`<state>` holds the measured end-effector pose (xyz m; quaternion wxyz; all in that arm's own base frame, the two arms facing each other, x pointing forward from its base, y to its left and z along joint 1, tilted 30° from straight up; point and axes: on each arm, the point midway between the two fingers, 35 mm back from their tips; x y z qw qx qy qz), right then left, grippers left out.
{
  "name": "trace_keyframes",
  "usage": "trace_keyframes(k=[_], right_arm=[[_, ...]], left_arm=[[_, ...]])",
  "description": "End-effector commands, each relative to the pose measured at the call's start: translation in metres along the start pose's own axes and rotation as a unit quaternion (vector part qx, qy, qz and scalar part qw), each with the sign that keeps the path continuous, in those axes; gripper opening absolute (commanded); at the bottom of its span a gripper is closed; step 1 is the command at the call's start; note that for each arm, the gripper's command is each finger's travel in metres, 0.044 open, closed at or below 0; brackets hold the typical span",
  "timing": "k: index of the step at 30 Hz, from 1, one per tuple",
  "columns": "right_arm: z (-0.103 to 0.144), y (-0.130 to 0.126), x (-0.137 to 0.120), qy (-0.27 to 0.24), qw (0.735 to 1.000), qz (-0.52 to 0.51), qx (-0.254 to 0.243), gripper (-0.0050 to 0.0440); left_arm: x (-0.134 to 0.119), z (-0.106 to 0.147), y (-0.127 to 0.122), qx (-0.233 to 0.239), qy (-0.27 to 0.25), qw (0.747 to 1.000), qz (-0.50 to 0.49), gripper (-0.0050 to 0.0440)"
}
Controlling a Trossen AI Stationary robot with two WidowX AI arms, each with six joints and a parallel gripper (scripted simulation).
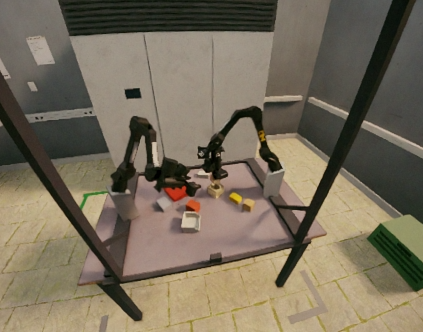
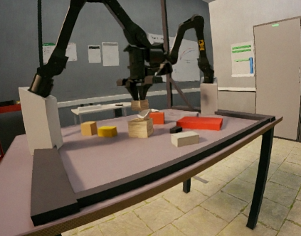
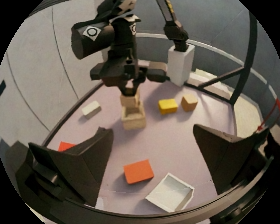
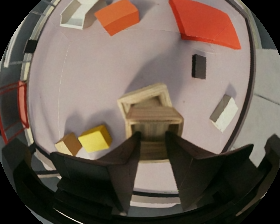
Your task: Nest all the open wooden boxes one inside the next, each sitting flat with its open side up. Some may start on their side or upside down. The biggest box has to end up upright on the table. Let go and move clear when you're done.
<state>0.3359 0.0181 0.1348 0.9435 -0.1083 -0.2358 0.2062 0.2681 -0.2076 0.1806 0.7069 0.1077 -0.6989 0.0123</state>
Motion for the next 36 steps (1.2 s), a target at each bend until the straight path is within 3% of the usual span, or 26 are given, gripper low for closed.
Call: trace_keyframes(k=[1,25,36], right_arm=[[0.006,-0.003,0.003,-0.010,1.000,0.000,-0.003,0.0190],[0.006,-0.003,0.003,-0.010,1.000,-0.002,-0.003,0.0190],[0.006,-0.003,0.003,-0.010,0.992,-0.130,-0.002,0.0190]], left_arm=[[0.000,0.004,0.001,0.007,-0.010,1.000,0.005,0.0400],[0.001,0.027,0.015,0.046,-0.018,0.995,0.087,0.0400],[0.001,0.027,0.015,0.046,-0.018,0.995,0.087,0.0400]])
Point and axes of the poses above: on each arm, the point midway between the two fingers, 35 mm back from their tips, its own z axis back along the fingers, its own y axis across the jaws, x = y × z, and after that the axes turned 7 degrees about -z, right-handed
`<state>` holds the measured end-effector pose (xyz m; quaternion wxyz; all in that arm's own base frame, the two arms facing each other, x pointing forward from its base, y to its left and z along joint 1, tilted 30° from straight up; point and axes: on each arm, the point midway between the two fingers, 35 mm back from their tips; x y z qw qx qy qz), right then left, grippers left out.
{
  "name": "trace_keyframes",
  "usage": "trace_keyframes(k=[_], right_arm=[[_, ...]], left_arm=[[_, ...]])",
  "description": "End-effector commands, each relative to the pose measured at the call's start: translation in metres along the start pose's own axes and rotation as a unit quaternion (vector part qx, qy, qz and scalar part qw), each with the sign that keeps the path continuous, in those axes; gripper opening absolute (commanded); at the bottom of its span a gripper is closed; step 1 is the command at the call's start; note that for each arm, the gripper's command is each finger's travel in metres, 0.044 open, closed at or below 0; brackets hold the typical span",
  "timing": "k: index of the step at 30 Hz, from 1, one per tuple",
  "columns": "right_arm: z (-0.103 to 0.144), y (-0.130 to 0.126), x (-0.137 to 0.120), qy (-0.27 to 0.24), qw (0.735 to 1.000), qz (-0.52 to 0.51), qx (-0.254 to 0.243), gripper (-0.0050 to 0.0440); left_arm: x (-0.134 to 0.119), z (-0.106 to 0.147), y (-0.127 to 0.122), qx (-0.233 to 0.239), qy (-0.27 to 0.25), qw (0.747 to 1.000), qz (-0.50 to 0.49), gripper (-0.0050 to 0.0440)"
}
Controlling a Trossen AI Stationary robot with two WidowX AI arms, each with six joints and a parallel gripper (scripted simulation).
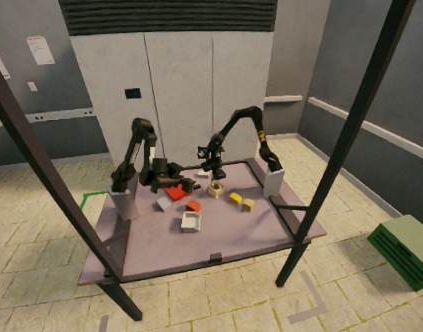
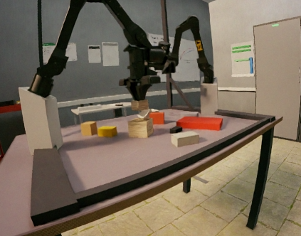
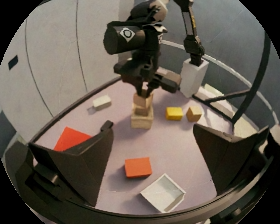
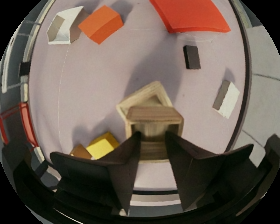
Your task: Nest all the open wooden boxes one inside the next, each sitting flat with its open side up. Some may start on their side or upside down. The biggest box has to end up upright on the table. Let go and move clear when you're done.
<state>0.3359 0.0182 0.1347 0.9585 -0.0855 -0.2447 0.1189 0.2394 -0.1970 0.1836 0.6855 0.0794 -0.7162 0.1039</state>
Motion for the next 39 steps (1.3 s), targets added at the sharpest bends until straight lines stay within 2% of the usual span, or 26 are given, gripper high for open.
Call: trace_keyframes(k=[1,7,14,18,25,31,33,39], right_arm=[[0.0059,-0.0025,0.0037,-0.010,0.998,-0.055,-0.001,0.0190],[0.0059,-0.0025,0.0037,-0.010,0.987,-0.159,0.000,0.0190],[0.0059,-0.0026,0.0037,-0.010,0.961,-0.277,0.001,0.0190],[0.0059,-0.0026,0.0037,-0.010,0.951,-0.310,0.001,0.0190],[0.0054,-0.0024,0.0029,-0.009,0.906,-0.423,0.002,0.0190],[0.0054,-0.0024,0.0029,-0.009,0.857,-0.515,0.003,0.0190],[0.0054,-0.0024,0.0029,-0.009,0.857,-0.515,0.003,0.0190],[0.0054,-0.0024,0.0029,-0.008,0.799,-0.601,0.004,0.0190]], left_arm=[[0.0004,0.0010,-0.0007,0.000,-0.001,1.000,0.000,0.0400],[0.0004,0.0010,-0.0007,0.000,-0.001,1.000,0.000,0.0400],[0.0004,0.0010,-0.0007,0.000,-0.001,1.000,0.000,0.0400],[0.0004,0.0010,-0.0007,0.000,-0.001,1.000,0.000,0.0400],[0.0004,0.0010,-0.0007,0.000,-0.001,1.000,0.000,0.0400],[0.0004,0.0010,-0.0007,0.000,-0.001,1.000,0.000,0.0400],[0.0004,0.0010,-0.0007,0.000,-0.001,1.000,0.000,0.0400],[0.0004,0.0010,-0.0007,0.000,-0.001,1.000,0.000,0.0400]])
Point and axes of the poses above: on each arm, the point midway between the two fingers, 35 mm back from their tips, its own z axis back along the fingers, its own y axis across the jaws, x = y × z, and after that the axes turned 7 degrees about -z, right-handed
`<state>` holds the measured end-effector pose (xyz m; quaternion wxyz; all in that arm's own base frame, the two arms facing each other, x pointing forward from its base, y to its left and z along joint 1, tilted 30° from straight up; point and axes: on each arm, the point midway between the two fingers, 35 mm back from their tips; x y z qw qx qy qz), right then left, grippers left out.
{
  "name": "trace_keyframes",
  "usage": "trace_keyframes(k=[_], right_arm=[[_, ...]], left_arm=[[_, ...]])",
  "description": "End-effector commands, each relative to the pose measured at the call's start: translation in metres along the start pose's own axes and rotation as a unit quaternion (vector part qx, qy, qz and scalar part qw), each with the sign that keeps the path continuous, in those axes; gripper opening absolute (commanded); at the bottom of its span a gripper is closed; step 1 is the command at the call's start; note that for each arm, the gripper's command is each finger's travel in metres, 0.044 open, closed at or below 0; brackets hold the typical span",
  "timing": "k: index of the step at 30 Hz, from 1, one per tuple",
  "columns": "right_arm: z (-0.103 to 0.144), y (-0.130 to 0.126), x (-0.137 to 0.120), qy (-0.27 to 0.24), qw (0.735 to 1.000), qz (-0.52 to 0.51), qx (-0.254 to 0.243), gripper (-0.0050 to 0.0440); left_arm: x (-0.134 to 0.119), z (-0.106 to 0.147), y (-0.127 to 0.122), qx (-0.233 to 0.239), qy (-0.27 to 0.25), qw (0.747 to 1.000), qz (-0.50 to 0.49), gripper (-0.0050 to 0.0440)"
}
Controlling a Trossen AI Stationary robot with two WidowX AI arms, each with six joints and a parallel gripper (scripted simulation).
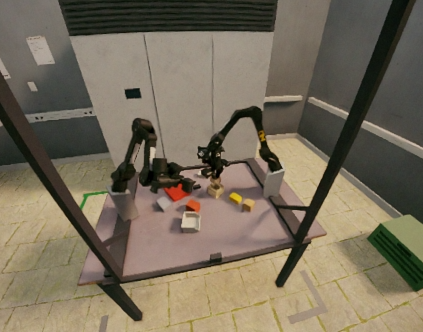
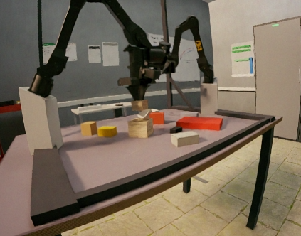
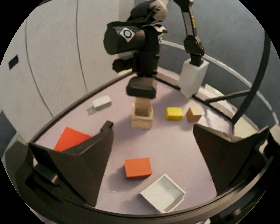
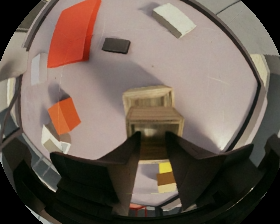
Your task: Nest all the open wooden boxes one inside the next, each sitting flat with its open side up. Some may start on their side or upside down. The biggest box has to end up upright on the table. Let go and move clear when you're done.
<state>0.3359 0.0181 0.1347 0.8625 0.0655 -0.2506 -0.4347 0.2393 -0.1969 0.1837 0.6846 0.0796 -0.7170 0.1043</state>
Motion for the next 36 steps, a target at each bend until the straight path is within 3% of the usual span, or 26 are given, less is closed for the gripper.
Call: trace_keyframes(k=[1,11,16,26,28,36], right_arm=[[0.0054,0.0018,0.0032,-0.005,0.997,-0.072,0.008,0.0190],[0.0054,0.0018,0.0032,-0.004,0.978,-0.210,0.008,0.0190],[0.0054,0.0018,0.0032,-0.004,0.956,-0.294,0.009,0.0190],[0.0054,0.0018,0.0032,-0.002,0.891,-0.454,0.009,0.0190],[0.0054,0.0018,0.0032,-0.002,0.891,-0.454,0.009,0.0190],[0.0052,0.0018,0.0039,-0.001,0.819,-0.574,0.009,0.0190]], left_arm=[[0.0003,0.0010,-0.0007,0.000,0.000,1.000,0.000,0.0400],[0.0003,0.0010,-0.0007,0.000,0.000,1.000,0.000,0.0400],[0.0003,0.0010,-0.0007,0.000,0.000,1.000,0.000,0.0400],[0.0003,0.0010,-0.0007,0.000,0.000,1.000,0.000,0.0400],[0.0003,0.0010,-0.0007,0.000,0.000,1.000,0.000,0.0400],[0.0003,0.0010,-0.0007,0.000,0.000,1.000,0.000,0.0400]])
Point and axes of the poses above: on each arm, the point midway between the two fingers, 35 mm back from their tips, its own z axis back along the fingers, its own y axis across the jaws, x = y × z, and after that the axes turned 7 degrees about -z, right-handed
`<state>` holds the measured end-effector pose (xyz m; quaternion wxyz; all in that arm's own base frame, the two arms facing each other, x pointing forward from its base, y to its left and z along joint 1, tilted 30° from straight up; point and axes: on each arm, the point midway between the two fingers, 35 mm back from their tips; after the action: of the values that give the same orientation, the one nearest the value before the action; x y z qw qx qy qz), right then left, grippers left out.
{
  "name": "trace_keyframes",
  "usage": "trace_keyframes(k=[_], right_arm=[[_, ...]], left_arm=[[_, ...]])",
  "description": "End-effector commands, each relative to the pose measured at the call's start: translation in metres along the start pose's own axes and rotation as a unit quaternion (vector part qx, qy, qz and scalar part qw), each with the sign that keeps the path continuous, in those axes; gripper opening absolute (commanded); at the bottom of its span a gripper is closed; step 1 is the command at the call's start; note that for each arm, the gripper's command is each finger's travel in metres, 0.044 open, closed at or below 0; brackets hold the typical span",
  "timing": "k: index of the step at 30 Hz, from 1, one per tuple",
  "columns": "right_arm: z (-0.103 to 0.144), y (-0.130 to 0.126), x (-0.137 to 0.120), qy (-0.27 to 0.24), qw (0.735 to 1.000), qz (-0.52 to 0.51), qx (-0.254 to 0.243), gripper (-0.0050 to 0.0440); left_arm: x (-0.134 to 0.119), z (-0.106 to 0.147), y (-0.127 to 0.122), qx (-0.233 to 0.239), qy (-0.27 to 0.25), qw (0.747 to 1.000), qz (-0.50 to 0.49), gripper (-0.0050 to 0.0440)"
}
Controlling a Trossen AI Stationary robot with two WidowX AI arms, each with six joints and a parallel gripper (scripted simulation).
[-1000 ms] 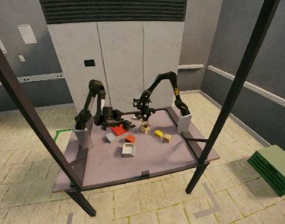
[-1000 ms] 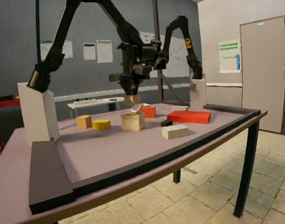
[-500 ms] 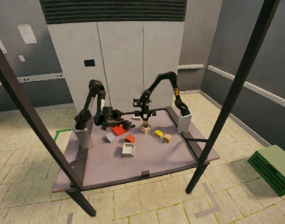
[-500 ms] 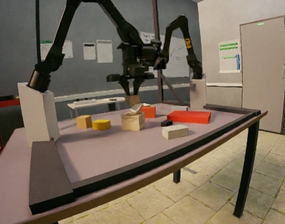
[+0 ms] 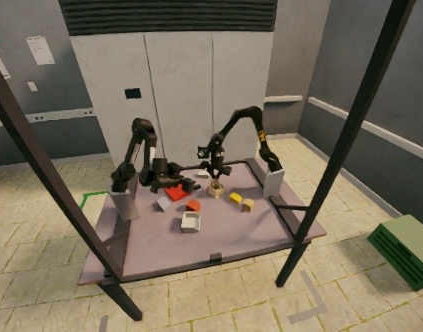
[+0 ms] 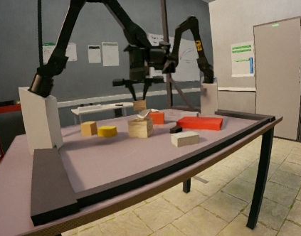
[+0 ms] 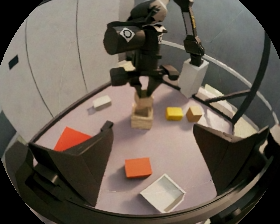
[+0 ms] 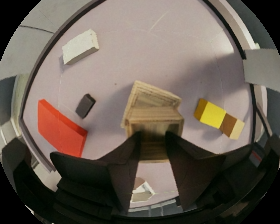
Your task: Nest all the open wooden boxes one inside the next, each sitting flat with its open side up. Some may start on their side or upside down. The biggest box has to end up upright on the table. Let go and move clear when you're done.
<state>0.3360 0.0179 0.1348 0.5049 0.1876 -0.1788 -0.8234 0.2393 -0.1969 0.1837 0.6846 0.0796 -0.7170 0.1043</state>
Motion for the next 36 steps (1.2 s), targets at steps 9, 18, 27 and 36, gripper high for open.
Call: trace_keyframes(k=[9,18,27,36], right_arm=[[0.005,0.004,0.000,0.004,0.987,-0.160,0.006,0.0190],[-0.004,0.000,0.002,-0.001,0.986,-0.168,0.000,0.0190],[-0.014,0.000,0.002,-0.001,0.985,-0.170,0.000,0.0190],[-0.028,0.000,0.002,0.000,0.986,-0.169,0.000,0.0190]], left_arm=[[0.000,0.001,-0.001,0.000,0.000,1.000,0.000,0.0400],[0.000,0.001,-0.001,0.000,0.000,1.000,0.000,0.0400],[0.000,0.001,-0.001,0.000,0.000,1.000,0.000,0.0400],[0.000,0.001,-0.001,0.000,0.000,1.000,0.000,0.0400]])
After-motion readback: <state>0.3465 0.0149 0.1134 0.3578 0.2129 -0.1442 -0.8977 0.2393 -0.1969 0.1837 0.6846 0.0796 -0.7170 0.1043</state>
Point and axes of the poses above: on each arm, the point midway between the two fingers, 35 mm back from their tips, its own z axis back along the fingers, its own y axis across the jaws, x = y × z, and after that the axes turned 7 degrees about -z, right-handed
